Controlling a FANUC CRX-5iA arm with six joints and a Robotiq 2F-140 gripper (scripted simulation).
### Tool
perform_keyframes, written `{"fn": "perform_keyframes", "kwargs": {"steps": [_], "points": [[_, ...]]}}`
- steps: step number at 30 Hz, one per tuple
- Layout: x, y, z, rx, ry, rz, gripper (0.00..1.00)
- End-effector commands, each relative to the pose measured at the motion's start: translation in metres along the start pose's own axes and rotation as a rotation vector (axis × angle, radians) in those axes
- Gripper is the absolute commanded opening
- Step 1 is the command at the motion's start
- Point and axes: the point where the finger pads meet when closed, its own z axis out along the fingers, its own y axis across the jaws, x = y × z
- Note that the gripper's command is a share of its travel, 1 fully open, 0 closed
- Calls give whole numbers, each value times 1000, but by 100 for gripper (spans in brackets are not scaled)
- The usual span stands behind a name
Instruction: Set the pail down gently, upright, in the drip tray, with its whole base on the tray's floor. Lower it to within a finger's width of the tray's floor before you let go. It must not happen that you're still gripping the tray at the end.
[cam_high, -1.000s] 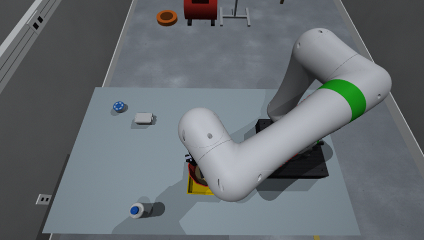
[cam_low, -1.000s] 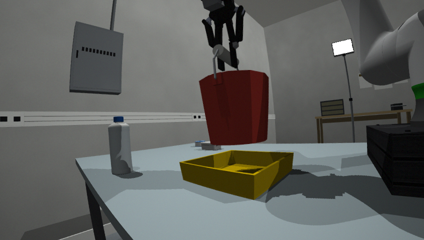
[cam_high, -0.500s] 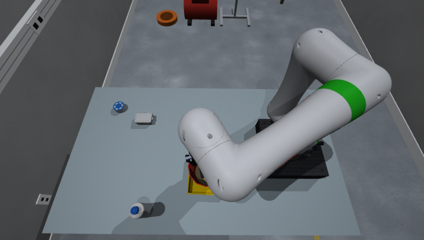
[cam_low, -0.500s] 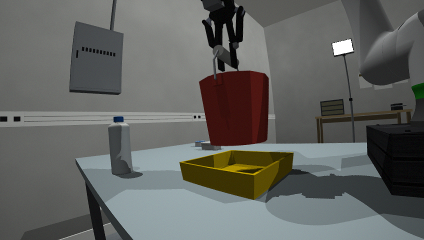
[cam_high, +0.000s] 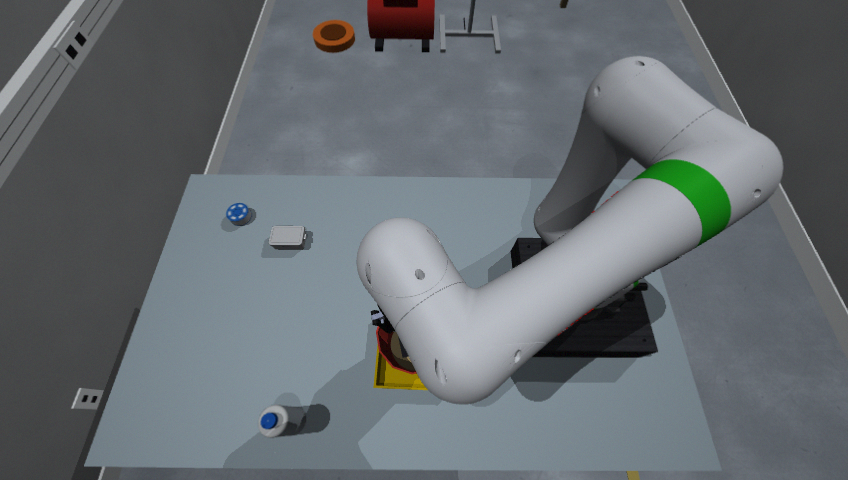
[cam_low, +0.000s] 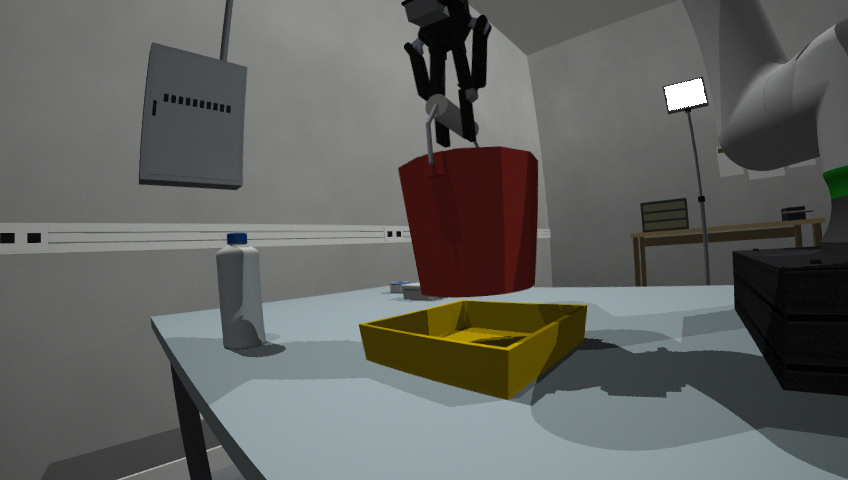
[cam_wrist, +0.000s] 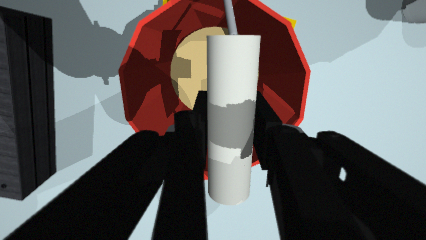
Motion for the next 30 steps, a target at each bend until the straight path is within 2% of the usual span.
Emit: {"fn": "perform_keyframes", "kwargs": {"steps": [1,30], "points": [[0,0,1,-2,0,0,10],[0,1,27,-2,0,0,10]]}}
